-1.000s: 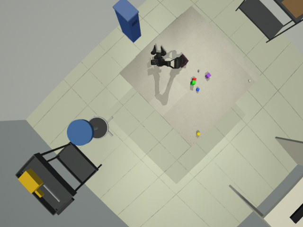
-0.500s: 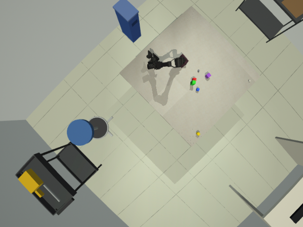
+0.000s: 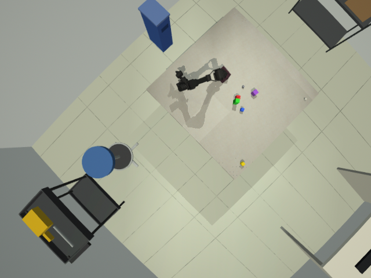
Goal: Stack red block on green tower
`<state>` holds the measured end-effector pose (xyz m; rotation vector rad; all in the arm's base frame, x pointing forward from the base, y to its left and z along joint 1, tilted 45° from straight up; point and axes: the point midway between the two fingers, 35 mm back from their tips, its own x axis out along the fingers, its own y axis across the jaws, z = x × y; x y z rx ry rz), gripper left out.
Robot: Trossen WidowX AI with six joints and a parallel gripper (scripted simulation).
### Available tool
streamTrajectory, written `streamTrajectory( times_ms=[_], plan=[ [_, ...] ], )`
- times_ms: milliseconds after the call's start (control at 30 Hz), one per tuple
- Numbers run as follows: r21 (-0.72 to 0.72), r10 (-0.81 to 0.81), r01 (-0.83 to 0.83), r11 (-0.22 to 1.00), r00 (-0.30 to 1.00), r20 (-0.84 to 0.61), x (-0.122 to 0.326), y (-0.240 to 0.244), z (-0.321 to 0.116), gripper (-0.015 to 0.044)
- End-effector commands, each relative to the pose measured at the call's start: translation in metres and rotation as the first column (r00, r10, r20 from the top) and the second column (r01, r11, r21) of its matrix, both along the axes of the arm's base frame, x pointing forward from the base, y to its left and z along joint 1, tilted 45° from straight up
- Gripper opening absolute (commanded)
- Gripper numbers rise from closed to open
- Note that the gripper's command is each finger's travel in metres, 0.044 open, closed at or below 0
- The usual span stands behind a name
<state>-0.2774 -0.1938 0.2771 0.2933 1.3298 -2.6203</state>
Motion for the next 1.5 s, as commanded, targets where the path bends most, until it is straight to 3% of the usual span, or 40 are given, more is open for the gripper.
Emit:
streamTrajectory(
  times_ms=[0,333,767,1100,1467],
  plan=[
    [-0.081,0.077,-0.078,0.994,0.997,-0.007,0.014,-0.023,0.014,0.0440],
    [-0.287,0.308,-0.301,0.909,0.951,-0.022,0.069,-0.081,0.049,0.0440],
    [-0.490,0.606,-0.538,0.686,0.795,-0.023,0.168,-0.136,0.081,0.0440],
    [-0.548,0.798,-0.666,0.506,0.603,0.004,0.249,-0.158,0.083,0.0440],
    [-0.535,0.969,-0.808,0.247,0.222,0.111,0.366,-0.163,0.055,0.0440]
  ],
)
